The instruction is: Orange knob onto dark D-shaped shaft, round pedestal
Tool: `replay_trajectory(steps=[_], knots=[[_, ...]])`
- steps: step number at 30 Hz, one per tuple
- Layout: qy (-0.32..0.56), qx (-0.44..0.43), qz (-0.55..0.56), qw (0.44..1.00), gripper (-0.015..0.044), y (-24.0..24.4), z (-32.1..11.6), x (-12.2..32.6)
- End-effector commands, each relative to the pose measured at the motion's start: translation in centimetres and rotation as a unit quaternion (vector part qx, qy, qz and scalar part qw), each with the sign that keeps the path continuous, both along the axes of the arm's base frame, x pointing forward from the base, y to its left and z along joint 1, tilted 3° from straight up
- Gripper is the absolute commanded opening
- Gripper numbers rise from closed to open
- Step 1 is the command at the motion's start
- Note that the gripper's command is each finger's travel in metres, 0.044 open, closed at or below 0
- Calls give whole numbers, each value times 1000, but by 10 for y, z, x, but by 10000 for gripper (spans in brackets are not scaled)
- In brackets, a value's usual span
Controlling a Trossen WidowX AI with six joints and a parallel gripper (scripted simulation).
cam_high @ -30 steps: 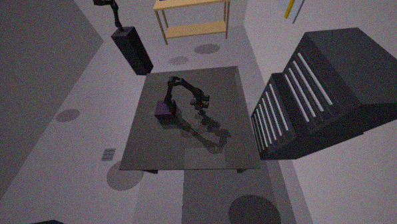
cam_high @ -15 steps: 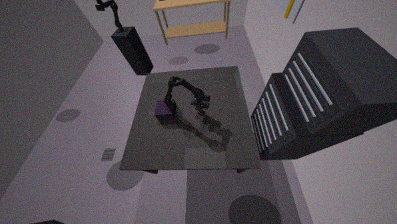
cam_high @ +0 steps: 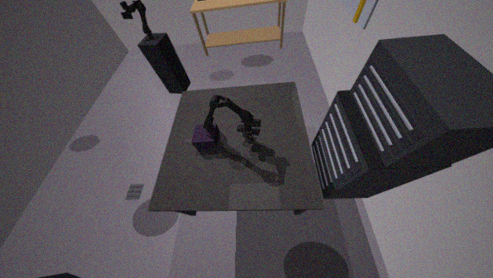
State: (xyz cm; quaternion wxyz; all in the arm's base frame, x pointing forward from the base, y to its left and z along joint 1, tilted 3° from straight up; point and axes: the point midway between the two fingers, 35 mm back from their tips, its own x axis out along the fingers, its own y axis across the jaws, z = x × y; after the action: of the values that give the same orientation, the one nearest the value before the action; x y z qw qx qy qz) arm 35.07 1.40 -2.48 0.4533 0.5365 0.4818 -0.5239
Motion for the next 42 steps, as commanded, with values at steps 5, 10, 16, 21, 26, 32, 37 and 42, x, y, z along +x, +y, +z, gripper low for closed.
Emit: replay_trajectory(steps=[5,10,16,21,26,32,37,42], knots=[[-1,0,0,1000,0,0,-2,0],[-1,0,0,1000,0,0,-2,0],[-1,0,0,1000,157,0,-2,0],[-1,0,0,1000,289,0,-2,0],[-1,0,0,1000,420,0,-2,0],[-1,0,0,1000,440,0,-2,0],[-1,0,0,1000,440,-2,57,4],[-1,0,0,1000,440,-4,93,1]])
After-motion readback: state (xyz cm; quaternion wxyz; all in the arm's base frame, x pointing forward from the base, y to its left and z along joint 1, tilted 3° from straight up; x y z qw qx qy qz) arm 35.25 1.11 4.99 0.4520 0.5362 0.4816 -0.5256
